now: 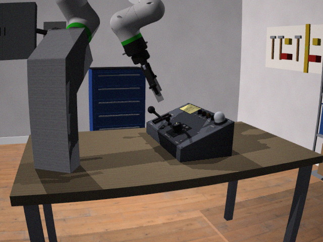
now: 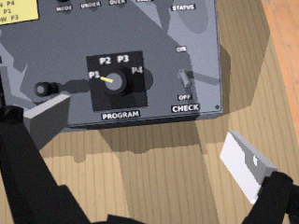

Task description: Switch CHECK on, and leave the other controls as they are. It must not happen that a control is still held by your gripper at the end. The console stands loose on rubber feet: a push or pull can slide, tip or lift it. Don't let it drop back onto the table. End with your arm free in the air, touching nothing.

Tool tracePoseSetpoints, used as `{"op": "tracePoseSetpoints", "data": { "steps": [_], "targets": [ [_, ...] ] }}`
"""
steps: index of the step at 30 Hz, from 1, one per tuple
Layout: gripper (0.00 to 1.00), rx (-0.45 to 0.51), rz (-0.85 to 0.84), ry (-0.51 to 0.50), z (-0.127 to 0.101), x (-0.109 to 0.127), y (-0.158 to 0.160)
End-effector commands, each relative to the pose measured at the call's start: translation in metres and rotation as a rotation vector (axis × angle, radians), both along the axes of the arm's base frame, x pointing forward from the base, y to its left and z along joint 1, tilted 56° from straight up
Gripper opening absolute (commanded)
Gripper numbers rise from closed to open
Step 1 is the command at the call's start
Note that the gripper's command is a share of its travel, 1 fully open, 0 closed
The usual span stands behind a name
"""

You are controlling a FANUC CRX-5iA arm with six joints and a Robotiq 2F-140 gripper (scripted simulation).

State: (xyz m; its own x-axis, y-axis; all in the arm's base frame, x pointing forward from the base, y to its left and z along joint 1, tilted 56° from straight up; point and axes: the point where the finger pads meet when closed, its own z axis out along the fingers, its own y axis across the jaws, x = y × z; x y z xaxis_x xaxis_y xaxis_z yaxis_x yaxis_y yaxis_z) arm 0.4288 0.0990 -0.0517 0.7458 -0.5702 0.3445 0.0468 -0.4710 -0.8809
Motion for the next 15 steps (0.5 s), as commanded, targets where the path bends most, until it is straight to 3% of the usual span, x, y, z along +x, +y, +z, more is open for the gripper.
{"op": "tracePoseSetpoints", "data": {
  "steps": [1, 15],
  "targets": [
    [1.00, 0.000, 0.000, 0.000, 0.002, -0.003, -0.004],
    [1.00, 0.000, 0.000, 0.000, 0.011, -0.017, -0.021]
  ]
}}
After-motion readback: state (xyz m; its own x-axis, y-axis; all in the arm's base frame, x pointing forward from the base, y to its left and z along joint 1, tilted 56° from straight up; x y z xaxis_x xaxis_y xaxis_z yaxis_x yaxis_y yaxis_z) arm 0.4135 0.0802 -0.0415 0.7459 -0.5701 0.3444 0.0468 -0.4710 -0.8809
